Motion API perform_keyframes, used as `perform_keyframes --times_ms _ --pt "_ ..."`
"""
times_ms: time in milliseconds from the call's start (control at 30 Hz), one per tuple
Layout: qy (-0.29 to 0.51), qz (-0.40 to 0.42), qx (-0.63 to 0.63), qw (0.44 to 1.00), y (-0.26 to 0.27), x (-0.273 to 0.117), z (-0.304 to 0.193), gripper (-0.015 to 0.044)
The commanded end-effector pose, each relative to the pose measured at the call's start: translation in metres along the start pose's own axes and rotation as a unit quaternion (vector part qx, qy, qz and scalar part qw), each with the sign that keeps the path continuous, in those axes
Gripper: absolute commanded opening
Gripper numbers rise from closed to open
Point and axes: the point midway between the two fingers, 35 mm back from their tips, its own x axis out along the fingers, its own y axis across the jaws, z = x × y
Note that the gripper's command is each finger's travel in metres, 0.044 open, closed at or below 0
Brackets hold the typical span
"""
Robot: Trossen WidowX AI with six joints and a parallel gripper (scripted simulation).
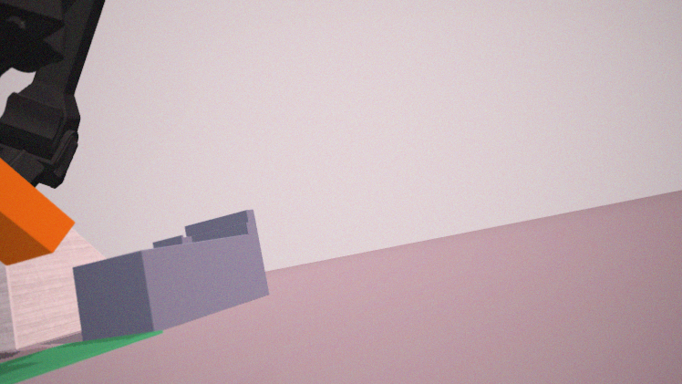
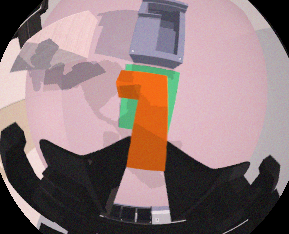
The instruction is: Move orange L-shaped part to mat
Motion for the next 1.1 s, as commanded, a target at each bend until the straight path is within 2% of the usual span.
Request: perform_keyframes --times_ms 0,1067 --pt "-0.004 0.002 0.004 1.0 0.002 0.009 0.001 0.0" --pt "-0.005 0.002 0.004 1.0 0.002 0.059 0.002 0.0"
